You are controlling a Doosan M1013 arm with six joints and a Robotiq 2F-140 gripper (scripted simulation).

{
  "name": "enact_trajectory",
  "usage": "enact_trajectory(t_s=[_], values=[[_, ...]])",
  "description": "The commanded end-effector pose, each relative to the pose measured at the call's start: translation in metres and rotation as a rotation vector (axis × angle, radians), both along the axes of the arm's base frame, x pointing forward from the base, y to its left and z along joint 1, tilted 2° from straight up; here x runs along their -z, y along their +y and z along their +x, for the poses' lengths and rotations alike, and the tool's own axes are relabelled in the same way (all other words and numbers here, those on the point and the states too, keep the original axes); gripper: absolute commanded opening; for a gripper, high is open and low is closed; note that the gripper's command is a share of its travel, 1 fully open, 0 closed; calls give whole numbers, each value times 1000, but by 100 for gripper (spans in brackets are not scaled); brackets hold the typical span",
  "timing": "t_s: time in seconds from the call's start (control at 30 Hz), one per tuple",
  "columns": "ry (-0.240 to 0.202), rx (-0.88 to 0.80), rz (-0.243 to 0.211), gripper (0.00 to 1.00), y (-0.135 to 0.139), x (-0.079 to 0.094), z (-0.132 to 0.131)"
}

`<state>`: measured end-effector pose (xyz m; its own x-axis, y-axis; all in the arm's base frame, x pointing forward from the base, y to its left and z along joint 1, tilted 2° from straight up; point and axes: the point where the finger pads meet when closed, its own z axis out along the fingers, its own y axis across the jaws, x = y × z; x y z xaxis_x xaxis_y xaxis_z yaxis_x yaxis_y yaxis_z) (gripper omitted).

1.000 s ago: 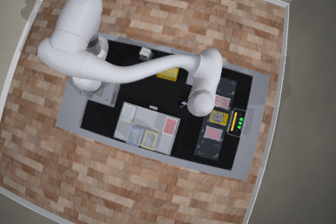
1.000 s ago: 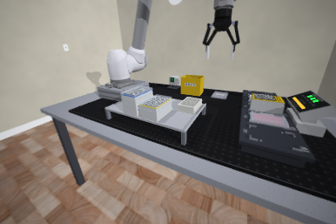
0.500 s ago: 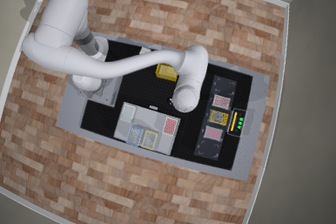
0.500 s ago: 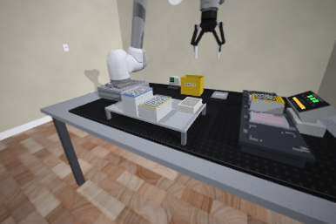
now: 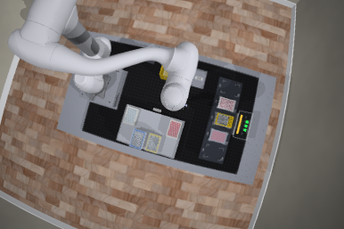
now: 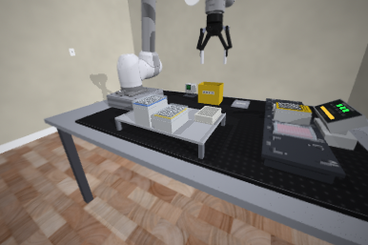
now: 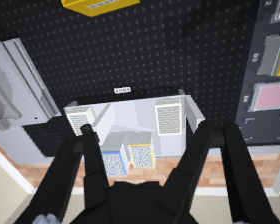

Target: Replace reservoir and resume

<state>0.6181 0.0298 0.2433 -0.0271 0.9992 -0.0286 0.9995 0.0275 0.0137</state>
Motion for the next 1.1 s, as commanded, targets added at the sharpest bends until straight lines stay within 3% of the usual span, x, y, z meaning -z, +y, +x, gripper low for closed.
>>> enact_trajectory(t_s=[0.0, 1.07], values=[[-10, 0, -1, 77, -3, -3, -21], [-10, 0, -1, 77, -10, 0, -161]])
